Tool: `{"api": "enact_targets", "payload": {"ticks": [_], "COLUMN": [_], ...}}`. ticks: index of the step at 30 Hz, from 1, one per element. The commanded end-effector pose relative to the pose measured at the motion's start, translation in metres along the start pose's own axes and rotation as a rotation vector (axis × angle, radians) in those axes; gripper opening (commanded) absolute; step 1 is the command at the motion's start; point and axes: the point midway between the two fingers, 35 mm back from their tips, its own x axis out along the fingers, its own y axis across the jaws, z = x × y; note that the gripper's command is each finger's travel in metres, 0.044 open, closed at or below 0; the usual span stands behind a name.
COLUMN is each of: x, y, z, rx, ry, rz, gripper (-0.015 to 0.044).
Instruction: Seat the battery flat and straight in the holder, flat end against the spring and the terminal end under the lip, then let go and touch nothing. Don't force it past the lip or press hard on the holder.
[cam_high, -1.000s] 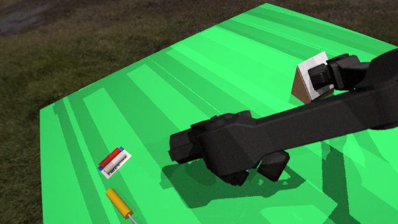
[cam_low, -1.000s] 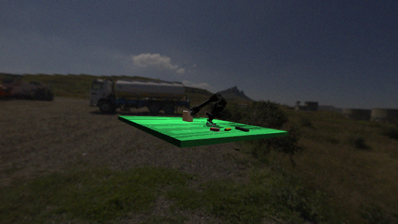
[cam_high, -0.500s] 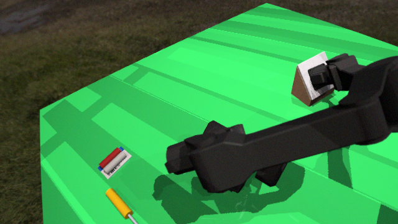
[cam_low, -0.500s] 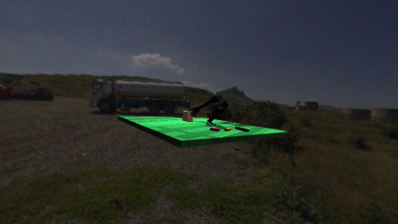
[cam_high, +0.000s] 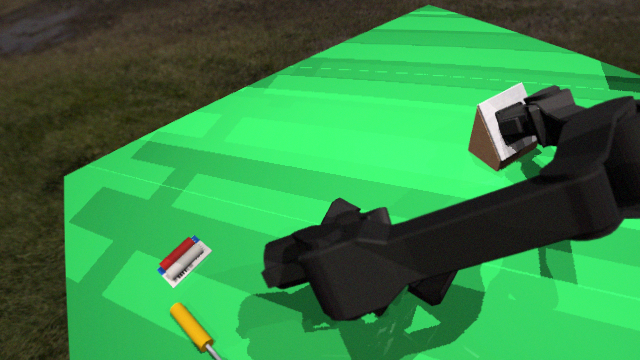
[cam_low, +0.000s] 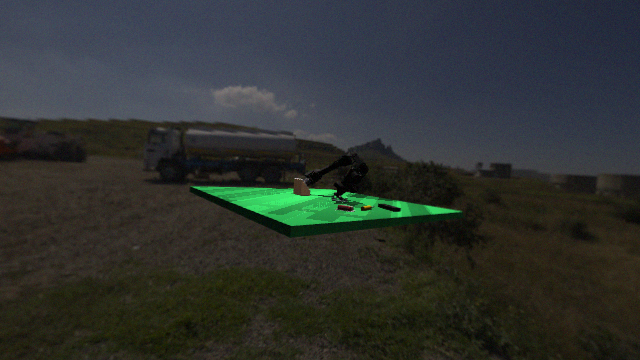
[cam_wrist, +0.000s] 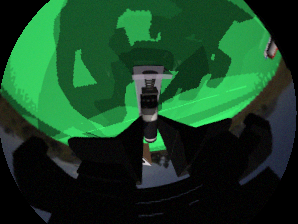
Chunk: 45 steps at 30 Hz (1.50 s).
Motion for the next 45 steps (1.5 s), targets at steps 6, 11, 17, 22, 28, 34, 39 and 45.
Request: {"api": "enact_targets", "payload": {"ticks": [6,11,17,22,28,34,39,45], "x": [-0.0054,-0.0069,-0.0086,-0.0098,-0.0096,-0.0084,-0.0074,-0.0062], "y": [-0.0002,-0.0001,0.0001,0.0002,-0.0001,-0.0009,-0.0015,-0.0021], "z": [0.0083,0.0108,0.0132,0.015,0.0154,0.0156,0.0157,0.0158], "rx": [-0.002,-0.002,-0.002,-0.002,-0.001,0.003,0.005,0.008], "ry": [-0.02,-0.026,-0.032,-0.037,-0.049,-0.077,-0.1,-0.127], "rz": [-0.016,-0.02,-0.024,-0.028,-0.029,-0.031,-0.033,-0.036], "gripper": [0.0064,0.0064,0.0064,0.0064,0.0064,0.0064,0.0064,0.0064]}}
